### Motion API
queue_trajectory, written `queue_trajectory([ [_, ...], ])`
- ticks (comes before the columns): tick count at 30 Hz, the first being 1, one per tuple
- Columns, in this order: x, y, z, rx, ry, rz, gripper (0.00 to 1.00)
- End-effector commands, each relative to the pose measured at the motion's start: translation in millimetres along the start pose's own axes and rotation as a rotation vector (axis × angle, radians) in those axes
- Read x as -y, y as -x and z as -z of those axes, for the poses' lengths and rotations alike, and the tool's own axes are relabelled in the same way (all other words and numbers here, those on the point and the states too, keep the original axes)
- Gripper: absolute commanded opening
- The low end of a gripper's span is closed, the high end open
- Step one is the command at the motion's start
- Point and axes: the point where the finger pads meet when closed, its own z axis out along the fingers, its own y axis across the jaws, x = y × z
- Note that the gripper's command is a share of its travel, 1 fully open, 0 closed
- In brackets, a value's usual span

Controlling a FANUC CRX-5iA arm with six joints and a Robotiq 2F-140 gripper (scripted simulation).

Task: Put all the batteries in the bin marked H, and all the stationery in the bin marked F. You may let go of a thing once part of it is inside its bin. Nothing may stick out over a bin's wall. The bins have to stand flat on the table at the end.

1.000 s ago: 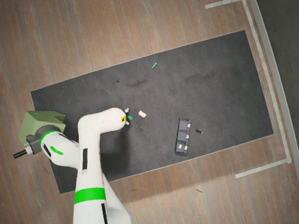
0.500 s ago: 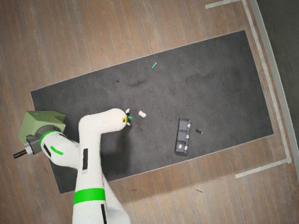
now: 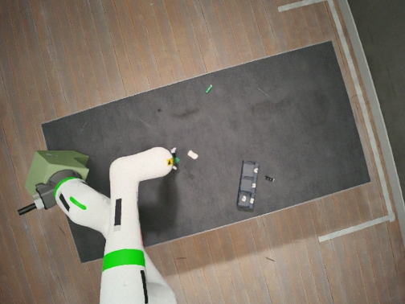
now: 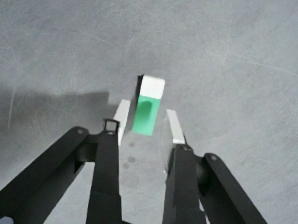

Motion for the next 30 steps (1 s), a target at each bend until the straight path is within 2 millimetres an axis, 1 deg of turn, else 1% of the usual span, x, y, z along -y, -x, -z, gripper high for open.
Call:
queue_trajectory([
  [1,-2.0,1.2,-14.3,0.004,0.006,-0.001,0.31],
  [7,-3.0,2.0,-38.3,0.004,0.006,-0.001,0.31],
  [18,-3.1,2.3,-40.6,0.004,0.006,-0.001,0.31],
  [26,-2.3,1.6,-51.3,0.004,0.006,-0.001,0.31],
  [30,-2.1,1.5,-51.3,0.004,0.006,-0.001,0.31],
])
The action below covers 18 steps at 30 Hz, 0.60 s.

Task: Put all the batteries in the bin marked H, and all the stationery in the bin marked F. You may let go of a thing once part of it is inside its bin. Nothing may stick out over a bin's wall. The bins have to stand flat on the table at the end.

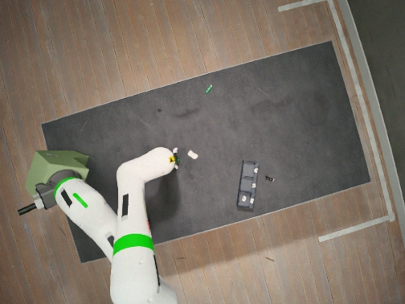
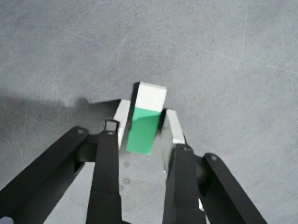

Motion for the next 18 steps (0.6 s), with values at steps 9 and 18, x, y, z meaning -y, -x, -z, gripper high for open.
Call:
queue_trajectory([
  [9,0.3,-0.3,-0.8,0.001,0.001,0.0,0.31],
  [18,0.3,-0.3,-0.8,0.001,0.001,0.0,0.2],
])
